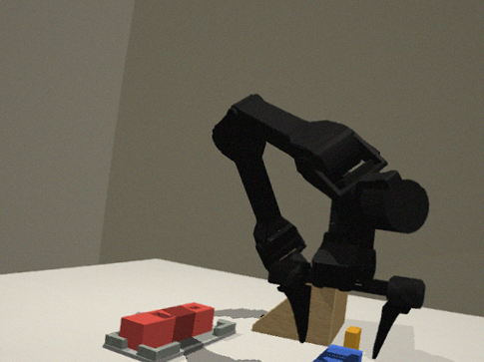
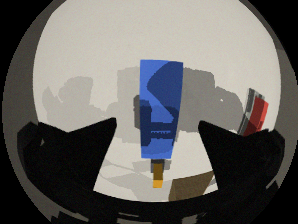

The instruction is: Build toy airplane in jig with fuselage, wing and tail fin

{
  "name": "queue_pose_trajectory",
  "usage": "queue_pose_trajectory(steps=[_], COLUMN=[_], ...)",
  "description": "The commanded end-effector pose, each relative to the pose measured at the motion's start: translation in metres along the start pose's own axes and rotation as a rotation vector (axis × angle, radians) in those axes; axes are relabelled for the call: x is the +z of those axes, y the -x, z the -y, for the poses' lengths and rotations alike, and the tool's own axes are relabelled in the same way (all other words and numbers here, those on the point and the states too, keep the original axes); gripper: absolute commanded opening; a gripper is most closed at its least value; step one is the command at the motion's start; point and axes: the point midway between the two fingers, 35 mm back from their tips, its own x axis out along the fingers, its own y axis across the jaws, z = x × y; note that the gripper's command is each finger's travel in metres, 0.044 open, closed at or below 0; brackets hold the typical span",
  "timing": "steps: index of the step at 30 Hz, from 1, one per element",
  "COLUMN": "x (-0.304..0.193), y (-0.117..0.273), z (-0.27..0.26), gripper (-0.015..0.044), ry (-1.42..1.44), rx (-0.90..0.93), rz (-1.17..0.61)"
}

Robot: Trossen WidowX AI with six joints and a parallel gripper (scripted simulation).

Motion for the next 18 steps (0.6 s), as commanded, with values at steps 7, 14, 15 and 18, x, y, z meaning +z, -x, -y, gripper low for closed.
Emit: queue_pose_trajectory(steps=[7,14,15,18], x=[-0.001,-0.001,-0.001,-0.001], y=[-0.017,-0.029,-0.03,-0.035], z=[0.001,0.001,0.001,0.001], gripper=[0.044,0.044,0.044,0.044], ry=[0.006,0.006,0.006,0.006], rx=[-0.007,-0.008,-0.008,-0.008], rz=[0.0,0.0,0.0,0.0])
